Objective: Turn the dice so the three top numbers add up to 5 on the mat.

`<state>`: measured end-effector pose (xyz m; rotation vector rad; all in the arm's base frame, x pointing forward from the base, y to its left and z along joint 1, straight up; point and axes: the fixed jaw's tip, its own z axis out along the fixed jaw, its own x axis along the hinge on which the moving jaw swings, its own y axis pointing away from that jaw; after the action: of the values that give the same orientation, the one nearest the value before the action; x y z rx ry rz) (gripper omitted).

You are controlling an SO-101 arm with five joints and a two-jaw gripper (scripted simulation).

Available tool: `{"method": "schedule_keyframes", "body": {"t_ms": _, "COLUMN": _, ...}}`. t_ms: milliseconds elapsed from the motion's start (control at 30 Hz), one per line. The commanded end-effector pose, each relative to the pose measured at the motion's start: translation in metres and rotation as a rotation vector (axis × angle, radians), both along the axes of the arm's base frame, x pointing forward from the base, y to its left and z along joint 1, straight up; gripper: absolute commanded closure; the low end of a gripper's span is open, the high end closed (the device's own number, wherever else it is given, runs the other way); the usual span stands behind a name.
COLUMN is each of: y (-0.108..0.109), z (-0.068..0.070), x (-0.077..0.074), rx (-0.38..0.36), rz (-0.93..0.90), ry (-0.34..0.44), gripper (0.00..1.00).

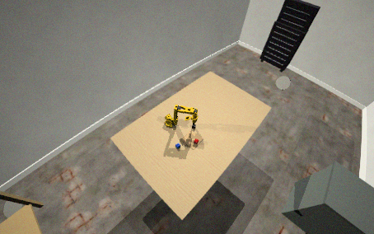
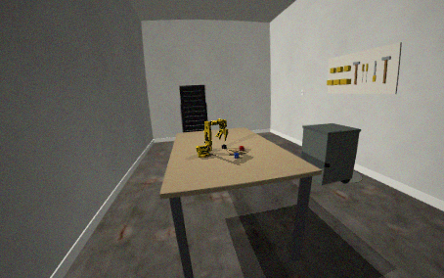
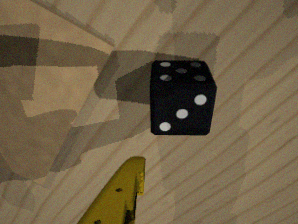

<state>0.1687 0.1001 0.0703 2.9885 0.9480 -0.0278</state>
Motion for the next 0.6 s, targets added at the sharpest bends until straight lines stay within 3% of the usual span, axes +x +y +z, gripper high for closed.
{"method": "schedule_keyframes", "body": {"t_ms": 0, "y": 0.0015, "z": 0.0113, "x": 0.0051, "rx": 0.035, "rz": -0.006, "ry": -0.052, "gripper": 0.64}}
{"method": "schedule_keyframes", "body": {"t_ms": 567, "y": 0.0019, "z": 0.0107, "x": 0.0043, "rx": 0.036, "rz": -0.106, "ry": -0.052, "gripper": 0.64}}
